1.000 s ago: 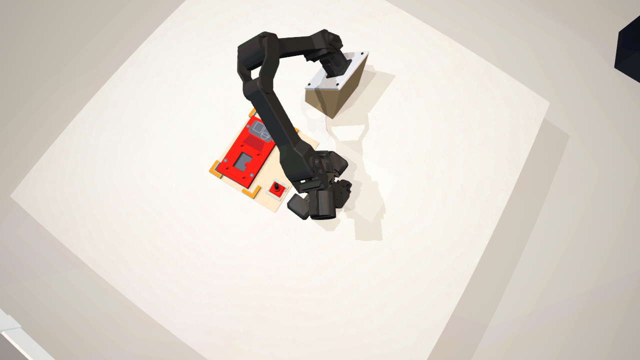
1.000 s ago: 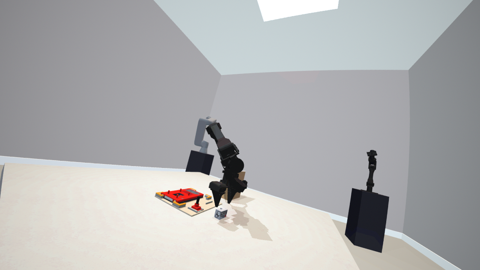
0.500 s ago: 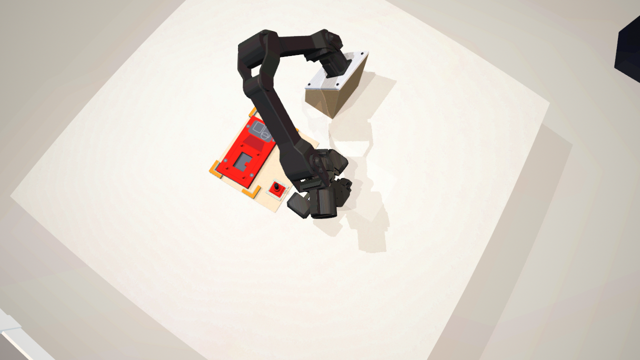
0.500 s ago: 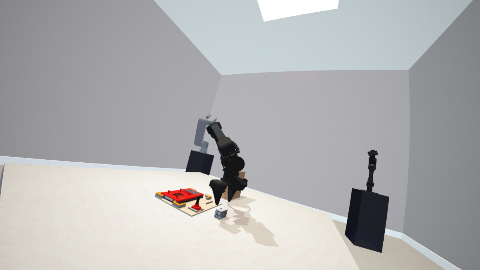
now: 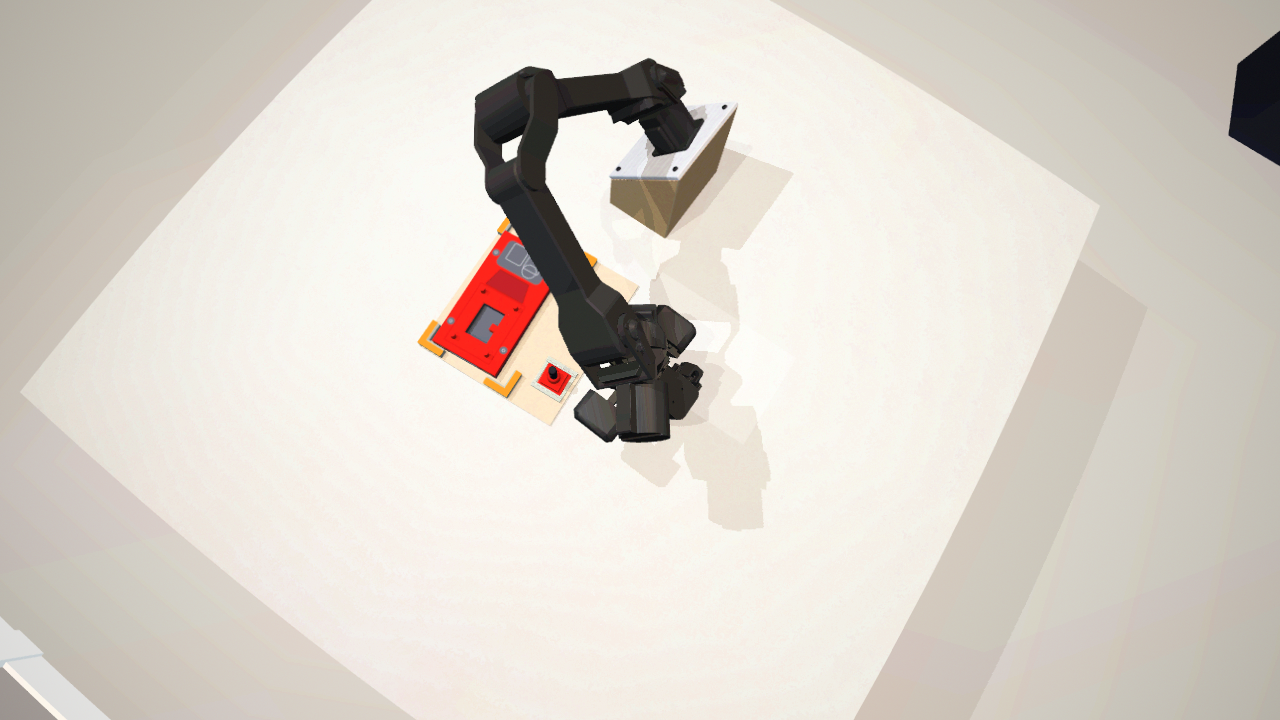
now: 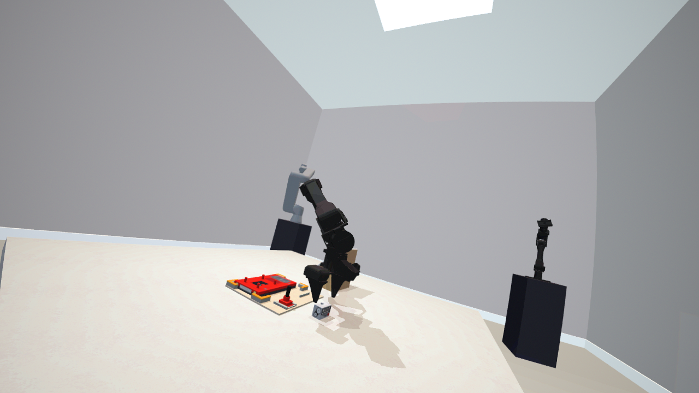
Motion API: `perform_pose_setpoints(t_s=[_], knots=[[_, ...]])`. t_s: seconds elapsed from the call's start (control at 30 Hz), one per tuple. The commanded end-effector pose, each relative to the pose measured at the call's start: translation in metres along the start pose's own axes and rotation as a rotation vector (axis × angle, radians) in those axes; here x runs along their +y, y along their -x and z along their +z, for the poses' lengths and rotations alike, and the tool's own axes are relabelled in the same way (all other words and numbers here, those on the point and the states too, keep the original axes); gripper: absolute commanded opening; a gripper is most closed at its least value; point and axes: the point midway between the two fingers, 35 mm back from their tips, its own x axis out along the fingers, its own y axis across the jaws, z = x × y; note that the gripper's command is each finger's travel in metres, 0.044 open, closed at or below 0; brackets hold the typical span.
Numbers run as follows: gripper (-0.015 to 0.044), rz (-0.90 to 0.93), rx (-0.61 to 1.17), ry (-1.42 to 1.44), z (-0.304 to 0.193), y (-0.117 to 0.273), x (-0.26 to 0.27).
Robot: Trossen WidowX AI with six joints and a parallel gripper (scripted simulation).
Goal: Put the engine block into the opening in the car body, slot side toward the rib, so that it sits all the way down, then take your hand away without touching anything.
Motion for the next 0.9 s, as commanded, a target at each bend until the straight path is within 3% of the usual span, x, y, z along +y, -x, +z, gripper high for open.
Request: perform_pose_setpoints(t_s=[0.0, 0.67, 0.87], knots=[[0.0440, 0.001, 0.005, 0.003, -0.001, -0.008, 0.001], [0.0440, 0.001, 0.007, 0.003, -0.002, -0.038, 0.001], [0.0282, 0.001, 0.007, 0.003, -0.002, -0.038, 0.001]])
